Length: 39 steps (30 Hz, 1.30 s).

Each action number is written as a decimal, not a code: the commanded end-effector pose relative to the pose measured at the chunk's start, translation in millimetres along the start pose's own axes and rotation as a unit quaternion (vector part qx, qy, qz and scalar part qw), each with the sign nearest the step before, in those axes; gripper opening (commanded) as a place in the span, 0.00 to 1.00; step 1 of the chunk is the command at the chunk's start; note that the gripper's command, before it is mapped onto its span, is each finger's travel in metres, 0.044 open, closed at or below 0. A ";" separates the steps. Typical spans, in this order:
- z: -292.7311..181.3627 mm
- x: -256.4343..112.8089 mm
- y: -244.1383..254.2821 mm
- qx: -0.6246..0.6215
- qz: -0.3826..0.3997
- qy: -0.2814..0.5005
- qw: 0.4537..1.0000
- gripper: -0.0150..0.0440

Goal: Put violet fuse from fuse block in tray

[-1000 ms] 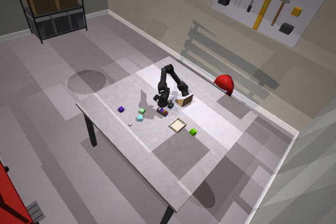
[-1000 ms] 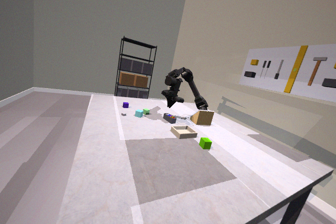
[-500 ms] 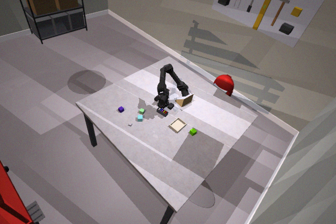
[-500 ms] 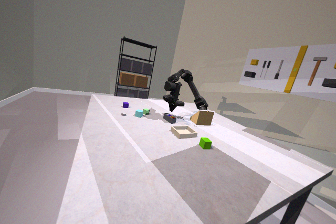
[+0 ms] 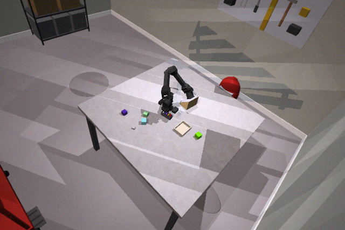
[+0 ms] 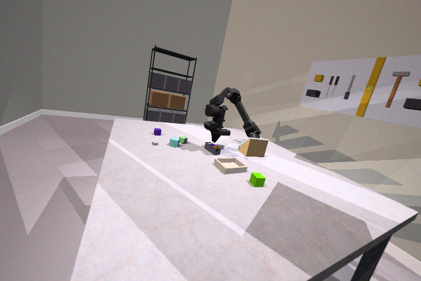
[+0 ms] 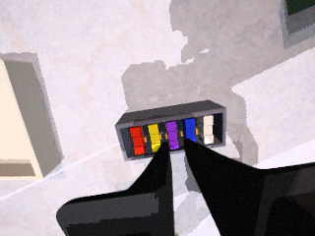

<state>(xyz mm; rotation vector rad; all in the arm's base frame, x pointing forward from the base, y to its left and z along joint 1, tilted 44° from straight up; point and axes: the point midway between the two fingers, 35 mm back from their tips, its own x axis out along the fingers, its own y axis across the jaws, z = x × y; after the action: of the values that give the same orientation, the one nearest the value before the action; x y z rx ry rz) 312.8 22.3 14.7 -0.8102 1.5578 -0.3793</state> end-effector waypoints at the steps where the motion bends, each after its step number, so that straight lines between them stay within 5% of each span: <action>1: -1.7 6.5 0.1 -0.005 -0.002 0.004 1.000 0.36; 39: -1.5 25.7 -0.4 -0.005 -0.003 0.004 1.000 0.36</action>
<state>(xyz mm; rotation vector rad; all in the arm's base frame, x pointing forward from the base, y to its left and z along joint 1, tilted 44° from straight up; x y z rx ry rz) 313.6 6.2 -1.4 -0.8108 1.5587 -0.3816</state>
